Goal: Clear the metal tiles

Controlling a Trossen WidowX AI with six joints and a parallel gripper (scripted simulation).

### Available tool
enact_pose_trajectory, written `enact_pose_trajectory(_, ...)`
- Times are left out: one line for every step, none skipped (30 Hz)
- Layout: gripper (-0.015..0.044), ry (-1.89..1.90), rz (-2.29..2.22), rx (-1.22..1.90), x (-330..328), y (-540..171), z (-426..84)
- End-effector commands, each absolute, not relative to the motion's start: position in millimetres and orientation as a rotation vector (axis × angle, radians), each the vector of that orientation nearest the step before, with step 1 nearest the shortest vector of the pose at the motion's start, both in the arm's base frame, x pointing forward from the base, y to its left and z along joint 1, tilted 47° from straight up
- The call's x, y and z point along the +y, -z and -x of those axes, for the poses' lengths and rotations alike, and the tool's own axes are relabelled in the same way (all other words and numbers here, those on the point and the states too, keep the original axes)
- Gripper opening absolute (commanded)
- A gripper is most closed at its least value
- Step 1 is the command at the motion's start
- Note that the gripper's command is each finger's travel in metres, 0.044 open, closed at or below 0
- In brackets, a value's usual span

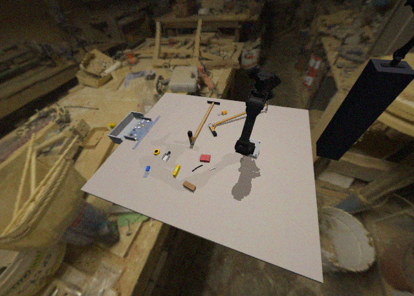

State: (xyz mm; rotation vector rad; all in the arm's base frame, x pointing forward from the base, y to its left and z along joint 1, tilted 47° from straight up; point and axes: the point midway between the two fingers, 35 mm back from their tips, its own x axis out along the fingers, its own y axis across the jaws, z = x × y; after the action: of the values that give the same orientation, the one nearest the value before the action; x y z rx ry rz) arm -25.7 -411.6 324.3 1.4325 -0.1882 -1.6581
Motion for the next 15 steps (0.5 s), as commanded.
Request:
enact_pose_trajectory(0.044, 1.573, -1.409, -0.036, -418.1, -299.5, 7.9)
enact_pose_trajectory(0.044, 1.554, -1.402, -0.007, -419.1, -295.3, 4.2)
enact_pose_trajectory(0.044, 1.534, -1.394, 0.021, -420.0, -291.0, 0.5)
enact_pose_trajectory(0.044, 1.515, -1.385, 0.048, -420.8, -286.8, -3.2)
enact_pose_trajectory(0.044, 1.495, -1.377, 0.075, -421.5, -282.6, -6.9)
enact_pose_trajectory(0.044, 1.474, -1.368, 0.101, -422.1, -278.4, -10.6)
enact_pose_trajectory(0.044, 1.453, -1.359, 0.127, -422.6, -274.2, -14.3)
enact_pose_trajectory(0.044, 1.432, -1.35, 0.152, -423.1, -270.0, -18.1)
enact_pose_trajectory(0.044, 1.411, -1.341, 0.176, -423.4, -265.8, -21.8)
enact_pose_trajectory(0.044, 1.389, -1.331, 0.2, -423.7, -261.7, -25.5)
enact_pose_trajectory(0.044, 1.368, -1.321, 0.223, -423.9, -257.5, -29.3)
enact_pose_trajectory(0.044, 1.346, -1.311, 0.246, -424.0, -253.4, -33.0)
enact_pose_trajectory(0.044, 1.323, -1.301, 0.268, -424.0, -249.3, -36.7)
enact_pose_trajectory(0.044, 1.301, -1.29, 0.29, -423.9, -245.1, -40.5)
enact_pose_trajectory(0.044, 1.278, -1.28, 0.311, -423.8, -241.1, -44.2)
